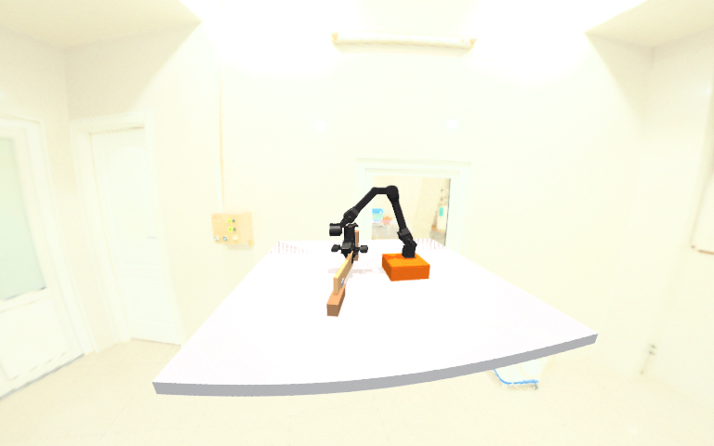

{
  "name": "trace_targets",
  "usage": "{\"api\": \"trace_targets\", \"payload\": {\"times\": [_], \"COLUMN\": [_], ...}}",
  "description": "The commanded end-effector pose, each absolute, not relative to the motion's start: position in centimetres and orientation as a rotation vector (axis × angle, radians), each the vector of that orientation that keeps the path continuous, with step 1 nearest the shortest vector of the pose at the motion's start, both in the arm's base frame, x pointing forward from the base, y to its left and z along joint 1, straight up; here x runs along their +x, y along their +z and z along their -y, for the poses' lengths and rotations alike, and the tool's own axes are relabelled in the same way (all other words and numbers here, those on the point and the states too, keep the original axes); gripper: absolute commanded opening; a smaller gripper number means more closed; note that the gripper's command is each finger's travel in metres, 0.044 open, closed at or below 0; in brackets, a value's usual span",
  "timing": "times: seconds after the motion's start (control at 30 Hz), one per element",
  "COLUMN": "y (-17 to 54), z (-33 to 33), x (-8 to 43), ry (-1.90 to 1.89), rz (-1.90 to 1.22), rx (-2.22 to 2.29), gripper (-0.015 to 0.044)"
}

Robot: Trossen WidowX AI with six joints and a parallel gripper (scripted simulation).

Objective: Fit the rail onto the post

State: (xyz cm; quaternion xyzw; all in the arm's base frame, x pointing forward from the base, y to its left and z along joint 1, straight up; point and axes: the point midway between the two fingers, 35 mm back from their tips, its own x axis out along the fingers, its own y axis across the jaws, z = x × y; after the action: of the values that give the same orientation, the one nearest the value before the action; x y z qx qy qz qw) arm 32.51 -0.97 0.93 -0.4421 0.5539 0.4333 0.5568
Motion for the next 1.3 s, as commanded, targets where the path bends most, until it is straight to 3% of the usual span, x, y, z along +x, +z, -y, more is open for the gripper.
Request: {"api": "trace_targets", "payload": {"times": [0.0,1.27], "y": [1.7,3.7], "z": [0.9,0.9], "x": [33.1,33.1], "ry": [1.015,1.015], "rz": [-1.283,-1.283], "rx": [-1.051,-1.052], "gripper": [0.0000,0.0000]}}
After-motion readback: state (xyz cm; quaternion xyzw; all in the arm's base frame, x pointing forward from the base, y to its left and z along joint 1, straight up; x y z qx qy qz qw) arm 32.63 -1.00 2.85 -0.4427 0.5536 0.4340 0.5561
